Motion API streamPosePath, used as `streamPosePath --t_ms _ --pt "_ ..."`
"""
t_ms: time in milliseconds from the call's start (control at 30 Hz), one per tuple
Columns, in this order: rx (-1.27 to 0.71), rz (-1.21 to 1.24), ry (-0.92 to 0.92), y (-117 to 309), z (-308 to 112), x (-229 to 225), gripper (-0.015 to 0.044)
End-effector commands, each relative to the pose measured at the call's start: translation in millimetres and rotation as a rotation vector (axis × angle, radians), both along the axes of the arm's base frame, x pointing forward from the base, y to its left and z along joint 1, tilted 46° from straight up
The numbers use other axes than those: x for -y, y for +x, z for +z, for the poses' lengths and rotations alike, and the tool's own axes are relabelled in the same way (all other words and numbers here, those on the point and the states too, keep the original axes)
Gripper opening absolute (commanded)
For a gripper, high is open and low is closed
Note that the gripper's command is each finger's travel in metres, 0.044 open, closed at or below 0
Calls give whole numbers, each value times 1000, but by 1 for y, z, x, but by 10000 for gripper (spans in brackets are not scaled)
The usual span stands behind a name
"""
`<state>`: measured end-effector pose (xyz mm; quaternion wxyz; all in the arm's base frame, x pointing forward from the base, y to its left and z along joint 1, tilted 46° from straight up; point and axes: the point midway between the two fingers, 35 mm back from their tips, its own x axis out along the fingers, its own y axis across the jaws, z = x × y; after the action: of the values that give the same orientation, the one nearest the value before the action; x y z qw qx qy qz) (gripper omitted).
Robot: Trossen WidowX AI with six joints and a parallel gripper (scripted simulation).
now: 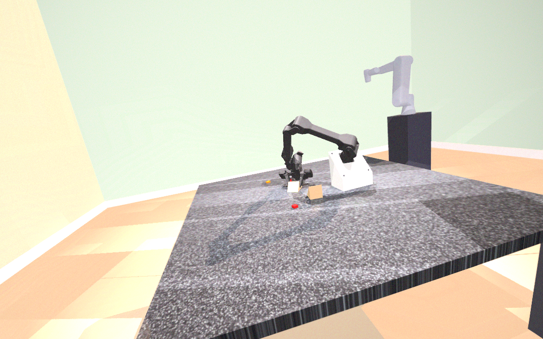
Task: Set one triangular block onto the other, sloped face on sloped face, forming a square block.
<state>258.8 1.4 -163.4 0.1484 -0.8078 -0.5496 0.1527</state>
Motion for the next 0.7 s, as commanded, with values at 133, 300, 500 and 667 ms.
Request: streamPosePath --t_ms 133,300,500,667 --pt "3 -3 -9 5 20 23 0" --pt "2 -3 -11 6 36 40 0" --pt "3 -3 -9 5 56 60 0" --pt "4 -2 -7 4 69 71 0"
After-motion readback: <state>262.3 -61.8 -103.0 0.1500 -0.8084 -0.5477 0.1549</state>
